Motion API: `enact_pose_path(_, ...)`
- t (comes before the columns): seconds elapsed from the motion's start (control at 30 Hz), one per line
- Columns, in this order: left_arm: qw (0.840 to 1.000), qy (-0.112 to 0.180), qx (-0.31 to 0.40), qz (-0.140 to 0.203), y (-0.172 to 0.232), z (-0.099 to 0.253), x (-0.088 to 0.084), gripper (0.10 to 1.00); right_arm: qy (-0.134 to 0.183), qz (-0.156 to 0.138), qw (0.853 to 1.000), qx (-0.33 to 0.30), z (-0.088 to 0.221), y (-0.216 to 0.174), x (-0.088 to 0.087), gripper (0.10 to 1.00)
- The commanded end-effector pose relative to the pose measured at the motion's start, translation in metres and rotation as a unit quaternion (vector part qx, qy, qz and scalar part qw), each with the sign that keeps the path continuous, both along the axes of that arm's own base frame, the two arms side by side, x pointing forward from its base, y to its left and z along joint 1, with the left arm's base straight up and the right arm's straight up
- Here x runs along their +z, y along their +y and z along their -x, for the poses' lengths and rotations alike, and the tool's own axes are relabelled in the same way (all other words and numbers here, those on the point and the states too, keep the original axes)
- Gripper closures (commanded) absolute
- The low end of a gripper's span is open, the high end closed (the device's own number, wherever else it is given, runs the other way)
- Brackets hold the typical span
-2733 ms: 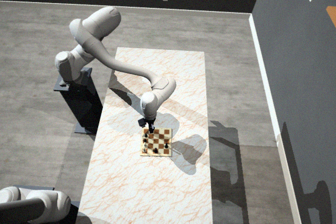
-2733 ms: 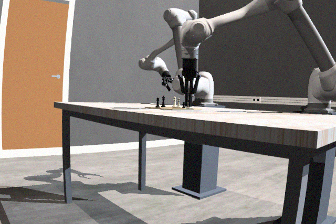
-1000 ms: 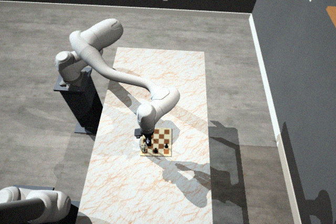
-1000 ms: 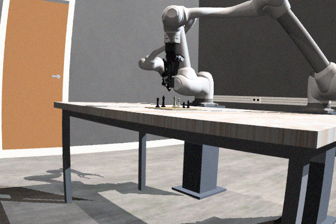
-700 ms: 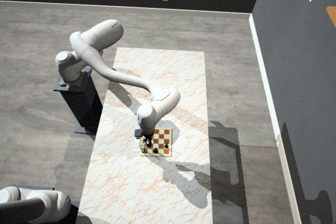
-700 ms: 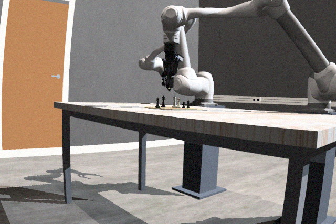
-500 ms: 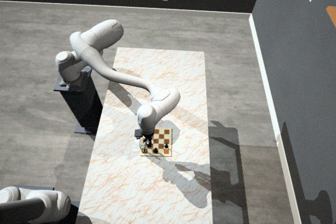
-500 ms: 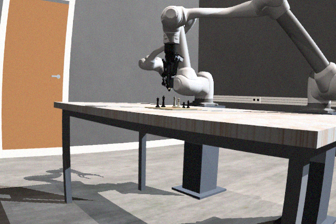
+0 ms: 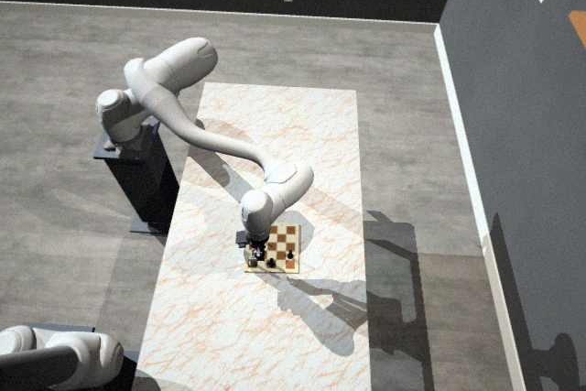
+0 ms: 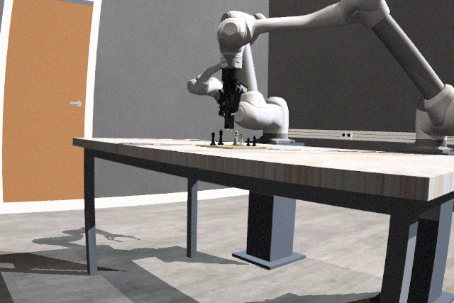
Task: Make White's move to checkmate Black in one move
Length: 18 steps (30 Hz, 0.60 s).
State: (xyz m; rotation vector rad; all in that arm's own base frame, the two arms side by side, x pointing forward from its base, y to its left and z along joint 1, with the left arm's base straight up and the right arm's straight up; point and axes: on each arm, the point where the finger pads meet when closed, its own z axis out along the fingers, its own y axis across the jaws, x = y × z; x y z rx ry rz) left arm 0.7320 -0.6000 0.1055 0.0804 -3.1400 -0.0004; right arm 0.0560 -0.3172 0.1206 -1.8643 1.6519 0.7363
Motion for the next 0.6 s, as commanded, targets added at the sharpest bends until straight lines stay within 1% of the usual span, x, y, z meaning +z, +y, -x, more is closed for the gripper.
enact_pose_path(0.0,1.000,-0.001,0.000,0.001,0.000,-0.001,-0.017,0.999,0.000,0.000,1.000,0.000,0.000,0.000,0.000,0.098)
enact_pose_path(0.1,1.000,-0.001,0.000,0.001,-0.001,-0.001,-0.030,0.999,0.000,0.000,1.000,0.000,0.000,0.000,0.000,0.098)
enact_pose_path(0.17,1.000,-0.001,0.000,0.001,-0.001,-0.001,-0.030,0.999,0.000,0.000,1.000,0.000,0.000,0.000,0.000,0.098)
enact_pose_path(0.33,1.000,-0.001,0.000,0.001,-0.001,-0.001,-0.046,0.999,0.000,0.000,1.000,0.000,0.000,0.000,0.000,0.098)
enact_pose_path(0.43,1.000,-0.001,0.000,0.001,-0.001,-0.001,-0.050,0.999,0.000,0.000,1.000,0.000,0.000,0.000,0.000,0.098)
enact_pose_path(0.57,1.000,-0.001,0.000,0.001,-0.001,-0.001,-0.051,0.999,0.000,0.000,1.000,0.000,0.000,0.000,0.000,0.098)
